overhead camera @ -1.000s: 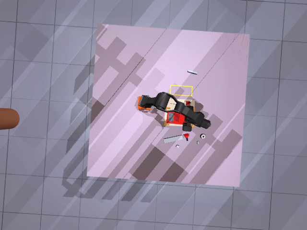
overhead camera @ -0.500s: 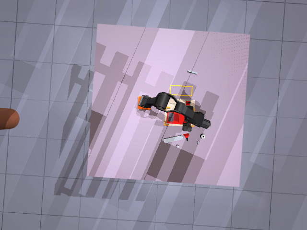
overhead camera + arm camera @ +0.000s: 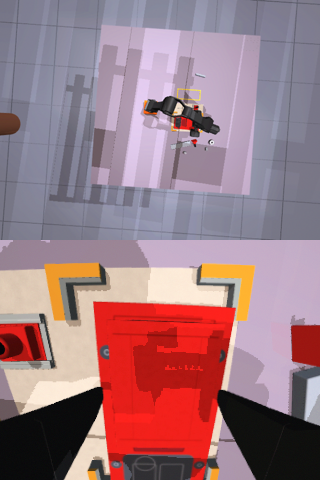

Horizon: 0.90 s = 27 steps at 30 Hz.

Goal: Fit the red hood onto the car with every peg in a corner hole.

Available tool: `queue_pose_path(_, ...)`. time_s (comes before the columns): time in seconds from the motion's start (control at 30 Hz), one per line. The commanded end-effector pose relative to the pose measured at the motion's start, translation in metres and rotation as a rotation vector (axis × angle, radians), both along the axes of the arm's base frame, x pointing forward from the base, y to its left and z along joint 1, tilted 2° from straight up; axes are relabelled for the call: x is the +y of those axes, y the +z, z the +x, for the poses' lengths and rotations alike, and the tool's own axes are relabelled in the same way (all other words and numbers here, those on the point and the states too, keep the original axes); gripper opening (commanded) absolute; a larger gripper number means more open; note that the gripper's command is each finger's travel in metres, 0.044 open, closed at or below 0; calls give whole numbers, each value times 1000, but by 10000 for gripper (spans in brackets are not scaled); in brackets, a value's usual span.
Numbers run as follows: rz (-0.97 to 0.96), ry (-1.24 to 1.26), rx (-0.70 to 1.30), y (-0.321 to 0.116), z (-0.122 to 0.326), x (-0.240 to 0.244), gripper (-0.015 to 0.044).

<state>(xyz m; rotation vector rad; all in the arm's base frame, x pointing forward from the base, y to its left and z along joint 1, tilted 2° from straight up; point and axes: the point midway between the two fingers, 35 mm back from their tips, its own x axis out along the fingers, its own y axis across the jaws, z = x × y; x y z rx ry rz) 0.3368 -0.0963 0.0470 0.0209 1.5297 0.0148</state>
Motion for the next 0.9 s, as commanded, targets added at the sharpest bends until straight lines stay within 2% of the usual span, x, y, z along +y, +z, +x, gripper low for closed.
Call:
queue_pose_path(0.0, -4, 1, -20, 29, 3, -2, 440)
queue_pose_path(0.17, -1, 1, -22, 68, -2, -2, 440)
queue_pose_path(0.87, -1, 1, -22, 68, -2, -2, 440)
